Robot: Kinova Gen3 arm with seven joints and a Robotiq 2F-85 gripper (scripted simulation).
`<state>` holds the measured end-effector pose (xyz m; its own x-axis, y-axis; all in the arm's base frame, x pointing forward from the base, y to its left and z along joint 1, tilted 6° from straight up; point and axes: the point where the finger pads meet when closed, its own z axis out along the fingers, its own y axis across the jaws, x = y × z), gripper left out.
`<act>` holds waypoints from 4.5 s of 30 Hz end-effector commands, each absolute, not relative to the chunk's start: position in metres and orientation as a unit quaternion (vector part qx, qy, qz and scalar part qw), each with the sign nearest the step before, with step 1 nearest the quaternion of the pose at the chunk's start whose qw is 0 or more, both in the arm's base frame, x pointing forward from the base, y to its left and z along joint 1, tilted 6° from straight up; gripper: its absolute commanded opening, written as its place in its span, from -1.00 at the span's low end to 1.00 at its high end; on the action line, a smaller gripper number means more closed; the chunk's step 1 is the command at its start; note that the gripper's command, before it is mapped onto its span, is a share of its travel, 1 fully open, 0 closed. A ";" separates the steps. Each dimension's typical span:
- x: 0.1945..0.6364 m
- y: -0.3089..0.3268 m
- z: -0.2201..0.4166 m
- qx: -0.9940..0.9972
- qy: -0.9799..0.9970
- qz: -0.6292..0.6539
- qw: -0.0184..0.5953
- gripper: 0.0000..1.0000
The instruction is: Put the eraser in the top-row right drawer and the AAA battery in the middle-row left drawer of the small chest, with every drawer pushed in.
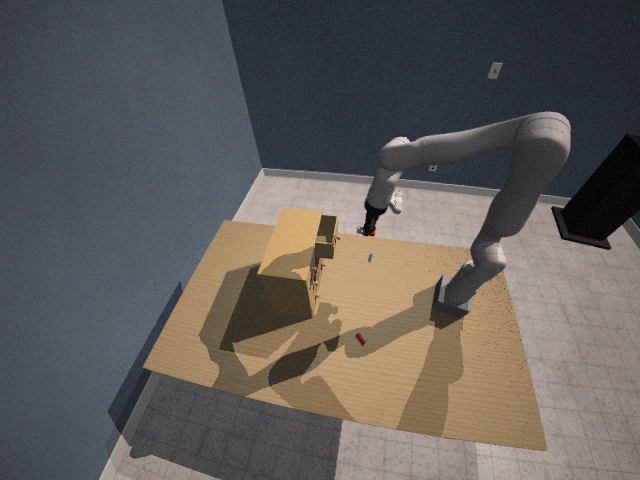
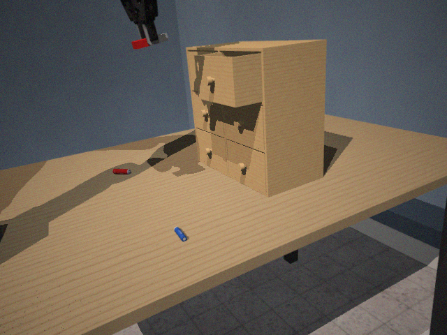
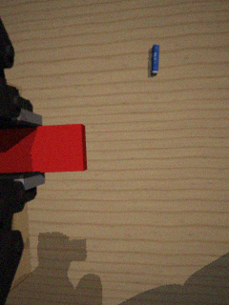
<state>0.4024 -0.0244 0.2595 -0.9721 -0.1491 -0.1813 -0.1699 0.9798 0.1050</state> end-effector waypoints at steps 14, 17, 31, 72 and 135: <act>0.399 -0.024 0.261 -0.076 0.984 0.066 0.147 -0.63; 0.399 -0.024 0.261 -0.075 0.982 0.067 0.162 -0.63; 0.398 -0.024 0.260 -0.071 0.968 0.072 0.229 -0.63; 0.395 -0.025 0.259 -0.062 0.933 0.081 0.344 -0.63; 0.393 -0.024 0.257 -0.056 0.905 0.086 0.413 -0.63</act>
<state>0.3930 -0.0241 0.2581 -0.6532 -0.0310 -0.7566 -0.1726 0.9789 0.1089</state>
